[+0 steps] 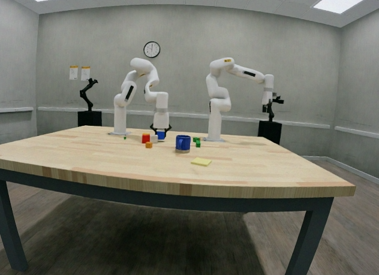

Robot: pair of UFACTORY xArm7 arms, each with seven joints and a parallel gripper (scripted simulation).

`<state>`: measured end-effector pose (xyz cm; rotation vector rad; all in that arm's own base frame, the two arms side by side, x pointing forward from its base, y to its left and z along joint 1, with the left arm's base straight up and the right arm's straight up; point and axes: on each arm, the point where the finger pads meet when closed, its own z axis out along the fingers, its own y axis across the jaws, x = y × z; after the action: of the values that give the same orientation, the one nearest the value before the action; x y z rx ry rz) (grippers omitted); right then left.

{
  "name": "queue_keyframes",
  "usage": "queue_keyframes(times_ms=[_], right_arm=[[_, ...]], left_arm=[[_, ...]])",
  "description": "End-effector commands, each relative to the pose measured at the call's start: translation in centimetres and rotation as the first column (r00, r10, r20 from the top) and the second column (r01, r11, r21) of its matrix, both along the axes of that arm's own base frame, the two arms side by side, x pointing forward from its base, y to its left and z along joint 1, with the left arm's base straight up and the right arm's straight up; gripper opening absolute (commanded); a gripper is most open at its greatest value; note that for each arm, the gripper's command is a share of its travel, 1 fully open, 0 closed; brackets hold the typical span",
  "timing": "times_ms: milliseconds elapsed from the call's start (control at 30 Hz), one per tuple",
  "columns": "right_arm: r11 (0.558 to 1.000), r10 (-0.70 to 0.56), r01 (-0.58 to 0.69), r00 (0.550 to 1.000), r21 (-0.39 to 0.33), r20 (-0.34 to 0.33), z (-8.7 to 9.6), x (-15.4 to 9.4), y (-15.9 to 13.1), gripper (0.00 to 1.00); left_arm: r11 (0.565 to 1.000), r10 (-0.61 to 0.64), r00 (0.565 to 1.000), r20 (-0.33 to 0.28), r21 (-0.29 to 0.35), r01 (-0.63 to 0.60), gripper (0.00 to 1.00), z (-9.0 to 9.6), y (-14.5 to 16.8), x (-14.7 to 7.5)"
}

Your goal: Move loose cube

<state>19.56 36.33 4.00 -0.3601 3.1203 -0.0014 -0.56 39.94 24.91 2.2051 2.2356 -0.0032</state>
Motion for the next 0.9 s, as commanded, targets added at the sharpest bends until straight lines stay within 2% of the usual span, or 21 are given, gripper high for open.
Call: queue_keyframes(times_ms=[0, 867], right_arm=[[1.000, 0.000, 0.000, 1.000, 0.003, 0.000, -0.55, 0.07, 0.12, 0.00], [1.000, 0.000, 0.000, 1.000, 0.003, 0.000, -1.41, 0.07, 0.12, 0.00]], left_arm=[[1.000, 0.000, 1.000, 0.000, 0.002, 0.000, 1.00, 0.09, 0.06, 0.01], [1.000, 0.000, 1.000, 0.000, 0.002, 0.000, 1.00, 0.09, 0.06, 0.01]])
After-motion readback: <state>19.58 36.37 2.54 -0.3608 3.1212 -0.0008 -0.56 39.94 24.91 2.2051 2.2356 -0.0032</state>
